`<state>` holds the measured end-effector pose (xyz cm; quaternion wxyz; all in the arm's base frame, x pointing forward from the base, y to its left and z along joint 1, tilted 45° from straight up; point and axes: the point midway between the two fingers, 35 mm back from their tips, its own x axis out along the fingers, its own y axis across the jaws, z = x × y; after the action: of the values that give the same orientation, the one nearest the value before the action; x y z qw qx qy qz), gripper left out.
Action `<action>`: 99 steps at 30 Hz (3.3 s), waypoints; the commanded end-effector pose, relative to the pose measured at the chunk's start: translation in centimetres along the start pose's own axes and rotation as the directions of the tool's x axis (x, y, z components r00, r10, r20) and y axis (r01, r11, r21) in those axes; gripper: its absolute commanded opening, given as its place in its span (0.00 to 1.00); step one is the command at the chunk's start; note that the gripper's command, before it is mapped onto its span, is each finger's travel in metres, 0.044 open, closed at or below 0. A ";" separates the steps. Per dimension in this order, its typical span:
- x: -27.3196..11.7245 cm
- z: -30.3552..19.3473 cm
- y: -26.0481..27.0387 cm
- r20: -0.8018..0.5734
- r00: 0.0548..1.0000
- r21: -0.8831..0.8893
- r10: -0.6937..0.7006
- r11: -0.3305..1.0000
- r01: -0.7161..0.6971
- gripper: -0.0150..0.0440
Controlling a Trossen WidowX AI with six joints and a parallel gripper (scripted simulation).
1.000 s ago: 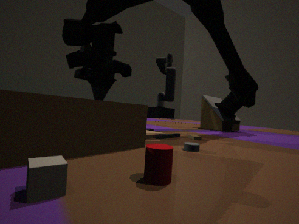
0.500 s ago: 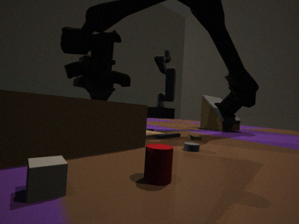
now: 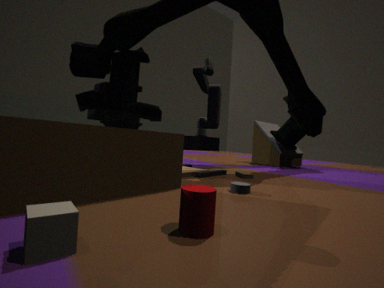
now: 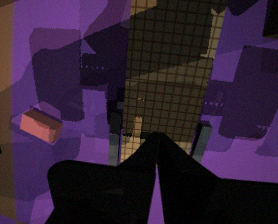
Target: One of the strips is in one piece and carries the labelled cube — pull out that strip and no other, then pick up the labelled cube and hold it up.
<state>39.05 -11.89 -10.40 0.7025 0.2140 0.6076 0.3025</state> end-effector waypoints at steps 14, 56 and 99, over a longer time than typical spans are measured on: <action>0.3 -0.2 0.0 0.002 1.000 0.010 0.005 1.000 -0.005 0.25; 0.6 -0.2 0.0 0.002 1.000 0.010 0.005 1.000 -0.005 0.25; -0.1 -2.2 0.0 0.001 1.000 0.011 0.005 1.000 -0.005 0.25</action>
<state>37.05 -12.08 -10.65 0.6996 0.2223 0.6090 0.3004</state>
